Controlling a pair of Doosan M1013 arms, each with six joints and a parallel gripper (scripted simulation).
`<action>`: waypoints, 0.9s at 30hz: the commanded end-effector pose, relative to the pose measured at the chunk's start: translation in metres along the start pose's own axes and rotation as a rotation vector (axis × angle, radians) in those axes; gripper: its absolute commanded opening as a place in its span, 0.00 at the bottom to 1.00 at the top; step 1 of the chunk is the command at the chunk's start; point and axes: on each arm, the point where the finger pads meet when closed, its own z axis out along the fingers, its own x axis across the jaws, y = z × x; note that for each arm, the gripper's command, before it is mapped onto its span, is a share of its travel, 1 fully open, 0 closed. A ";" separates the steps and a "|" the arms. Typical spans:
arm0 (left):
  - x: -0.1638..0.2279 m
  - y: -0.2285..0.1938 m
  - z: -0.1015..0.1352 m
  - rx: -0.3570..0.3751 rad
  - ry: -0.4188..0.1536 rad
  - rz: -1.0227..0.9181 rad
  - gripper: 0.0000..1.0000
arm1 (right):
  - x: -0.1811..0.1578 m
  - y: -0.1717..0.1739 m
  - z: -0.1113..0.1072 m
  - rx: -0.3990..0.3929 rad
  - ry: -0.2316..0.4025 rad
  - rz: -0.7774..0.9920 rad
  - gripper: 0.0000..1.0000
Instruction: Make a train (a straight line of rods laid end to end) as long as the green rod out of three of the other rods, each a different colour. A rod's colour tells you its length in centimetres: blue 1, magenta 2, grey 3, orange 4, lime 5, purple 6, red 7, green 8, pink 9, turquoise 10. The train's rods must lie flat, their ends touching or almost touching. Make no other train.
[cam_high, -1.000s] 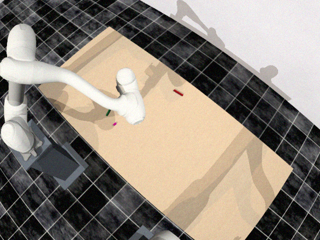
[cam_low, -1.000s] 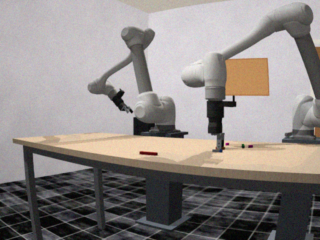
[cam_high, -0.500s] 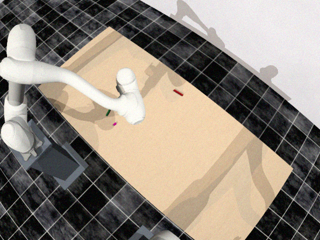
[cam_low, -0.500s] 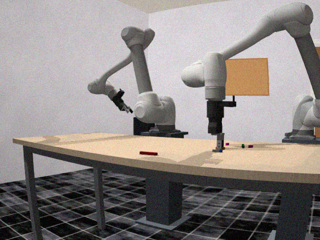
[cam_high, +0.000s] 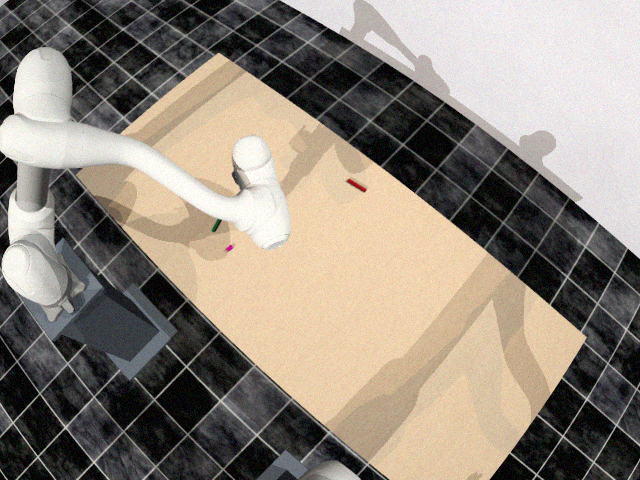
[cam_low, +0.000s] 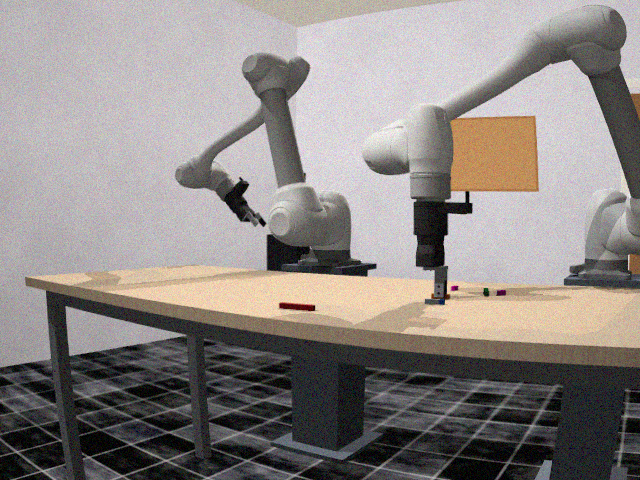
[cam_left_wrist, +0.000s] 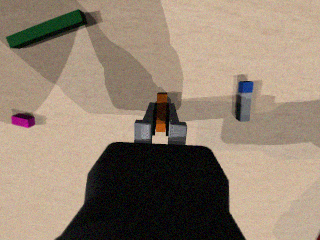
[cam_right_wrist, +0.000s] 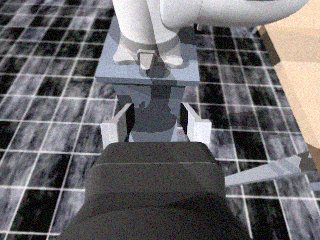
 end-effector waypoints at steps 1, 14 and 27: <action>-0.001 0.003 0.002 -0.003 0.004 -0.001 0.24 | 0.002 0.000 0.000 -0.007 0.011 -0.001 1.00; -0.001 0.003 0.002 -0.003 0.004 -0.001 0.24 | 0.002 0.000 0.000 -0.007 0.011 -0.001 1.00; 0.000 0.004 -0.036 -0.004 0.004 -0.001 0.24 | 0.002 0.000 0.000 -0.007 0.011 -0.001 1.00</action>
